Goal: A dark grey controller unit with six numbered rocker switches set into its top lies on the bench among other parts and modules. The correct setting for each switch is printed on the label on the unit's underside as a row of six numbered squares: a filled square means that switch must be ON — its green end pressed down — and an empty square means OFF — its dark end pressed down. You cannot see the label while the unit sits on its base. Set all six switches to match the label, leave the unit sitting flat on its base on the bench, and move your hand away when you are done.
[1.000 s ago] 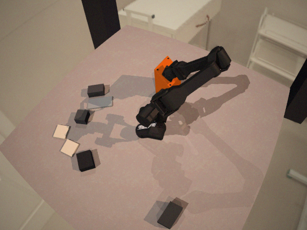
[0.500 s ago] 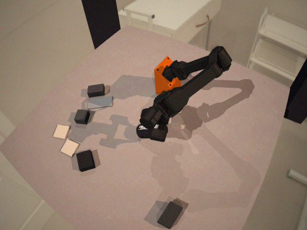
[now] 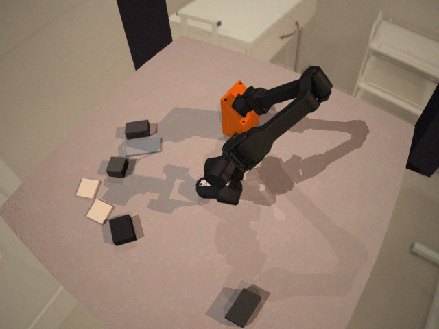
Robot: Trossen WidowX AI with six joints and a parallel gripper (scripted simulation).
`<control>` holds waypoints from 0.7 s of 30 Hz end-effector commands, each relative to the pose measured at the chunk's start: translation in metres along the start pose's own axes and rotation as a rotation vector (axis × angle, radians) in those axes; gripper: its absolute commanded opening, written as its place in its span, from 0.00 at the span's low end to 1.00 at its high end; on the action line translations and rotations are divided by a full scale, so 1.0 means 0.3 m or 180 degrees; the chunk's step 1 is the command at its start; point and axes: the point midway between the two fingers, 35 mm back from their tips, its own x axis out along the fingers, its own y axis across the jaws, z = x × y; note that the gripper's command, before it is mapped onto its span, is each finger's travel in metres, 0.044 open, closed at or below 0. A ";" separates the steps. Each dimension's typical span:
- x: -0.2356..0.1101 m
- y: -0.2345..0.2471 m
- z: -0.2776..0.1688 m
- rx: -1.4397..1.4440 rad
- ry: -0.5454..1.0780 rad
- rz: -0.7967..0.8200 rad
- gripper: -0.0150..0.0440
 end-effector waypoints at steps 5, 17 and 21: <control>0.025 -0.018 0.004 0.0060 -0.0046 -0.0035 0.83; 0.053 -0.018 -0.011 0.0061 -0.0044 -0.0035 0.83; 0.063 -0.018 -0.015 0.0061 -0.0044 -0.0035 0.83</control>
